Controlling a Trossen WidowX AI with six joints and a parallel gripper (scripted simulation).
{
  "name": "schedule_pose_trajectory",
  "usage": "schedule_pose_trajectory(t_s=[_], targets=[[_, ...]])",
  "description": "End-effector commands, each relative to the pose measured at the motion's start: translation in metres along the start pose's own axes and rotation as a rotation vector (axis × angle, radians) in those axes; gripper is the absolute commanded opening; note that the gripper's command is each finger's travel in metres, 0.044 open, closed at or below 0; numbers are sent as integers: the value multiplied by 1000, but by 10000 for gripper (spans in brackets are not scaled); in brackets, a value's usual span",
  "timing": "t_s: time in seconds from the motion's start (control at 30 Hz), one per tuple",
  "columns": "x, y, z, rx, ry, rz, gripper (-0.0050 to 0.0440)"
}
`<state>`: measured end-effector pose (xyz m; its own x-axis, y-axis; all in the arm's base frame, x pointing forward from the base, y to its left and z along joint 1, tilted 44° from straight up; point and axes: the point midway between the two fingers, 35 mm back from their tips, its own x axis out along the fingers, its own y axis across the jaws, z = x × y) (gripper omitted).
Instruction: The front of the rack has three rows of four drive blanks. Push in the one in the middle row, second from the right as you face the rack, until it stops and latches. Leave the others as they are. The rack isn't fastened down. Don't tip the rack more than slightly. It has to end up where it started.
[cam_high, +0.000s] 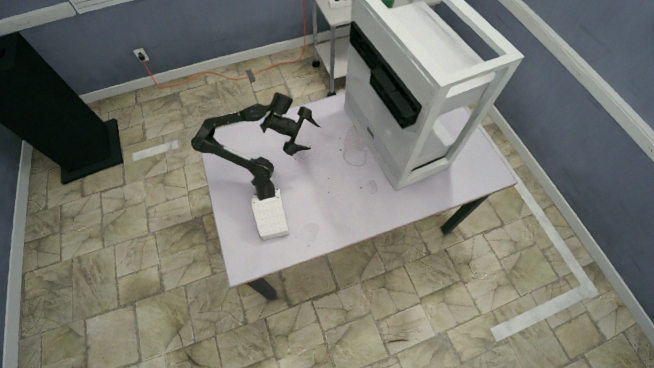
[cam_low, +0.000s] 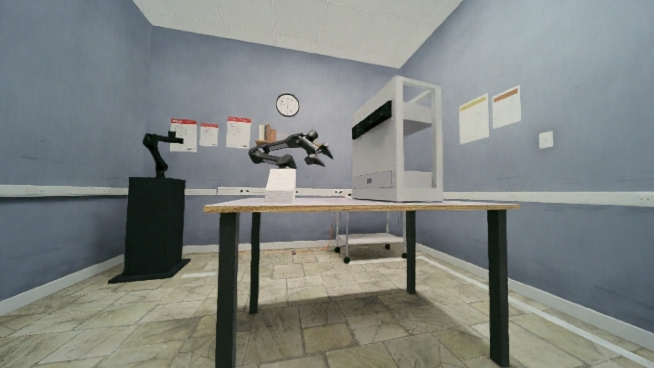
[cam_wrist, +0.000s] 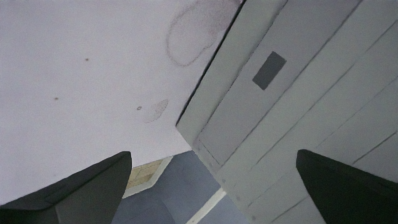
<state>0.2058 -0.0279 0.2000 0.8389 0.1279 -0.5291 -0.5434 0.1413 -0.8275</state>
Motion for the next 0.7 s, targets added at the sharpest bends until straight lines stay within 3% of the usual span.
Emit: schedule_pose_trajectory(t_s=[0.0,0.67], targets=[[0,-4,-1,17,2,-10,440],[3,-18,-11,205,5,-61,440]])
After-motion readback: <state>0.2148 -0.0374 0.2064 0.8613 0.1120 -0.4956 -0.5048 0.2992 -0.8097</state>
